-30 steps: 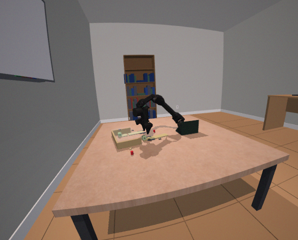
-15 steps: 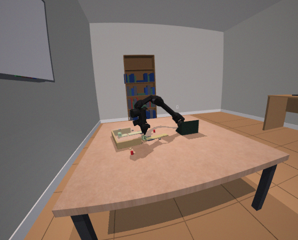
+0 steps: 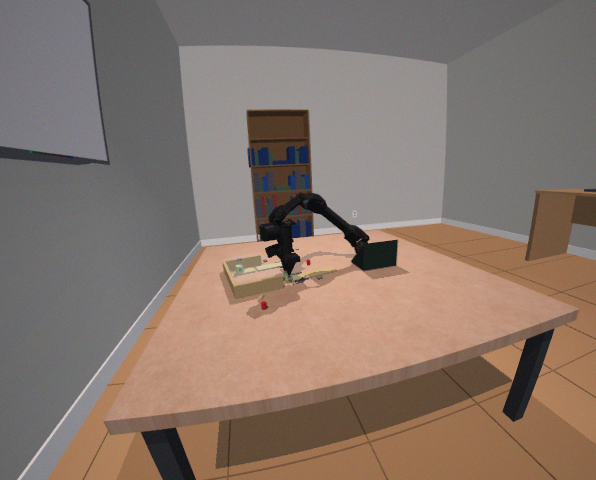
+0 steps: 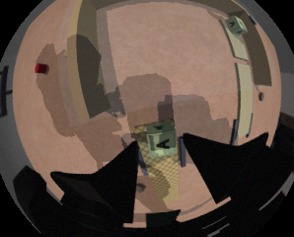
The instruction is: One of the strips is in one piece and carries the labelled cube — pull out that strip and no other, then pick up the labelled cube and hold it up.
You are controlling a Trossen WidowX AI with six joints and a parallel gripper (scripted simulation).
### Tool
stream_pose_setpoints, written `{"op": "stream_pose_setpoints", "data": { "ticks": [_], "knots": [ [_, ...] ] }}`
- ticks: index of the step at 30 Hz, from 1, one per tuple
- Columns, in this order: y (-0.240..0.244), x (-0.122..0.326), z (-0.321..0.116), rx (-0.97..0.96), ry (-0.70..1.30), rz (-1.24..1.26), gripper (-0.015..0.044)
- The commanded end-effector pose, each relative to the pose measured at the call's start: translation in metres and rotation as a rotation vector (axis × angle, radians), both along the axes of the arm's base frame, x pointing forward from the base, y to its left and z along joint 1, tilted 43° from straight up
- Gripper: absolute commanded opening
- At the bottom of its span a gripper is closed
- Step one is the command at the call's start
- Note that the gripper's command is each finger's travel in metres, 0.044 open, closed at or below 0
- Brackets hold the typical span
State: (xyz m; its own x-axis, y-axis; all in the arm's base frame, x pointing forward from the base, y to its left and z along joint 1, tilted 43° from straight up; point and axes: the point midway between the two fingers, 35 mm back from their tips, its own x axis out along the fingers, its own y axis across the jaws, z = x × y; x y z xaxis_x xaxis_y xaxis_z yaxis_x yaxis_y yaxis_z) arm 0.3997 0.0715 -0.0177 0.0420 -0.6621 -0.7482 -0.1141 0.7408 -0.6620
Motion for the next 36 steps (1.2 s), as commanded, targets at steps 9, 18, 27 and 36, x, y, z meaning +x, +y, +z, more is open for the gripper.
{"op": "stream_pose_setpoints", "data": {
  "ticks": [9, 18, 27, 36],
  "knots": [
    [-0.0159, -0.0026, -0.0153, -0.011, 0.011, 0.002, 0.0250],
    [-0.0161, -0.0026, -0.0155, -0.011, 0.011, 0.002, 0.0250],
    [-0.0144, -0.0008, -0.0142, -0.003, 0.004, -0.003, 0.0125],
    [-0.0130, -0.0060, -0.0101, 0.008, 0.001, -0.015, 0.0000]
  ]
}}
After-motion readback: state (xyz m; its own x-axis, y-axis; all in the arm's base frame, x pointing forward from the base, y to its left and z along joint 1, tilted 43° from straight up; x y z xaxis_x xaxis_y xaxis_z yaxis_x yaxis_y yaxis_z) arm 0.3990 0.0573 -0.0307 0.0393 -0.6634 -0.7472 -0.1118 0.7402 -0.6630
